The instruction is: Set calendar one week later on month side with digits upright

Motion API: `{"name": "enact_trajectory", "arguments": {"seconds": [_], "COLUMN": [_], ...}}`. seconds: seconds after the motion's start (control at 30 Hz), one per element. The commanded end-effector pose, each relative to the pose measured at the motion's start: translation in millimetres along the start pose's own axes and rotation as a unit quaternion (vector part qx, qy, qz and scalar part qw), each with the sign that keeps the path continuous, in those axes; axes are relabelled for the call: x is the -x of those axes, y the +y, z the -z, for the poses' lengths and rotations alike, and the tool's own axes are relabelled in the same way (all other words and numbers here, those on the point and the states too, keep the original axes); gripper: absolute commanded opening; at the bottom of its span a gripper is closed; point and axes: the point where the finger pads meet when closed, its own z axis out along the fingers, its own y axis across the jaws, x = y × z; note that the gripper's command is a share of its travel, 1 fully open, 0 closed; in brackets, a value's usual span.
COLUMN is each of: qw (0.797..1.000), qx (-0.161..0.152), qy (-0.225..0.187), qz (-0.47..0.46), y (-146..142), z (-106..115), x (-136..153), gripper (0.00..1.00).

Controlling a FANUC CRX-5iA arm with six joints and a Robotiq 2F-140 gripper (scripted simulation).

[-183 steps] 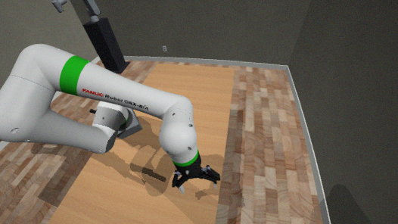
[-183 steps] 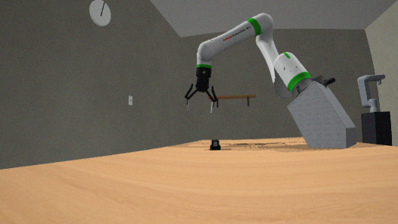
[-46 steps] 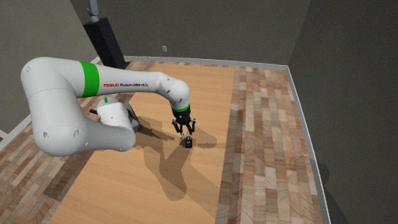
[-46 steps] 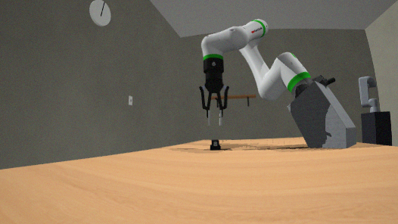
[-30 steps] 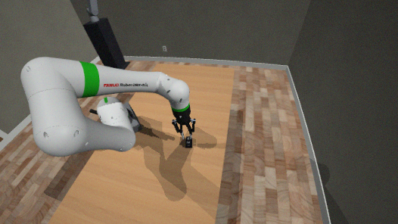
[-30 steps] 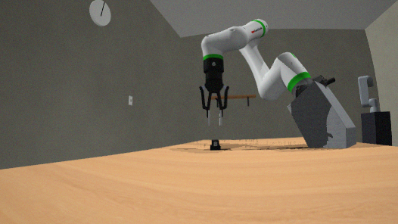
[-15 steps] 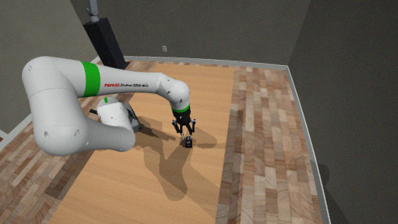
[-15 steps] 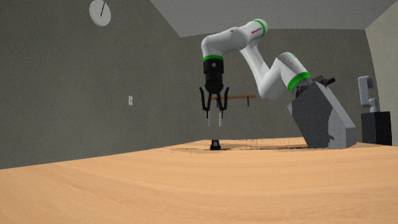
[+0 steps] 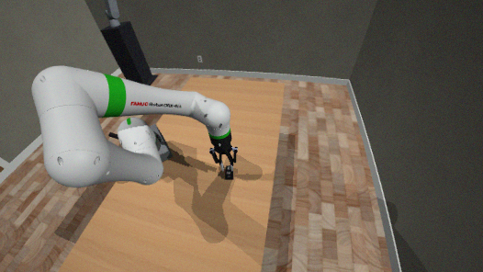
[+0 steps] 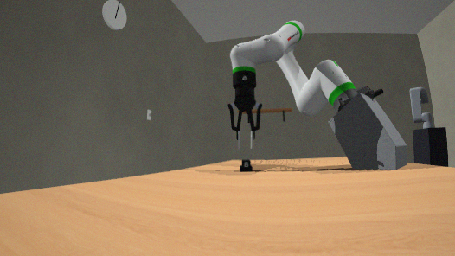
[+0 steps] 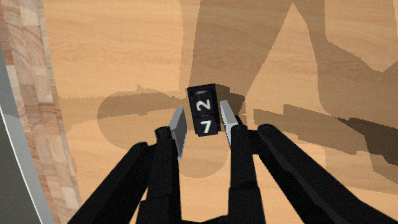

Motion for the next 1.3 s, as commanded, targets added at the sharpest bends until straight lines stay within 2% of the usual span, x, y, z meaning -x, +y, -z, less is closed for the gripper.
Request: {"name": "enact_trajectory", "arguments": {"seconds": [0.0,0.67,1.27], "qw": [1.000,1.000,1.000], "qx": [0.000,0.000,0.000], "qy": [0.000,0.000,0.000], "qz": [0.000,0.000,0.000], "y": [0,0,0], "z": [-6,-29,-32], "x": [0,1,1], "gripper": [0.28,0.28,0.28]}}
